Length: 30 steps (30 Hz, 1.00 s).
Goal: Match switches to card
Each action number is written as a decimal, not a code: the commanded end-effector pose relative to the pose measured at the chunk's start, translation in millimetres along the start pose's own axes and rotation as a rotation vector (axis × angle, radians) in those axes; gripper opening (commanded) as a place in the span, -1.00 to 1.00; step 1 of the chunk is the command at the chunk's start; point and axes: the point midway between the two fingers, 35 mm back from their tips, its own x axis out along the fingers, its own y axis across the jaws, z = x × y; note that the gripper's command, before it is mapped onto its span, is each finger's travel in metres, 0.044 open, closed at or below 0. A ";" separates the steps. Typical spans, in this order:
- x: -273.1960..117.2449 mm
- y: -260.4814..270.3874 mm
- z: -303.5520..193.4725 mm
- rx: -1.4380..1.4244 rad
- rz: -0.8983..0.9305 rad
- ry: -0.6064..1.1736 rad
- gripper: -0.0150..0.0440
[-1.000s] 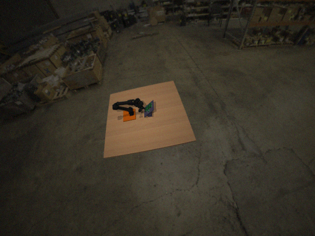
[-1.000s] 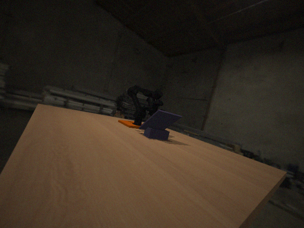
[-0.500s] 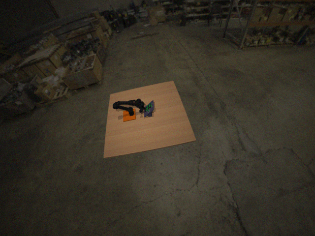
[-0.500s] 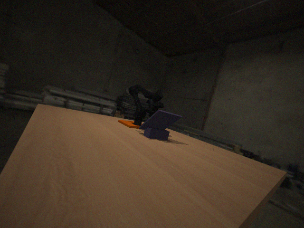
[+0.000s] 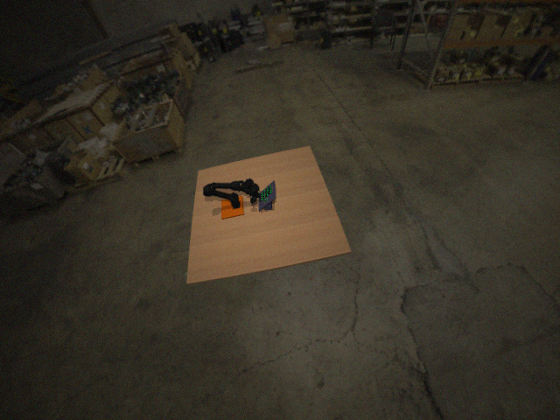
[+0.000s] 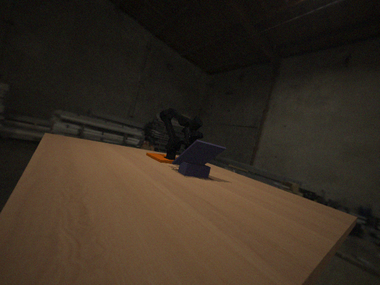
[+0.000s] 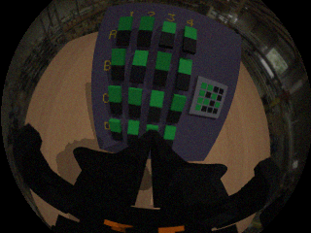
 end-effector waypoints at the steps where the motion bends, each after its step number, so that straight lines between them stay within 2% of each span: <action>1: 0.6 0.8 -0.5 -0.005 0.005 0.002 -0.49; 30: 3.5 0.8 -0.4 -0.005 0.005 0.002 -0.49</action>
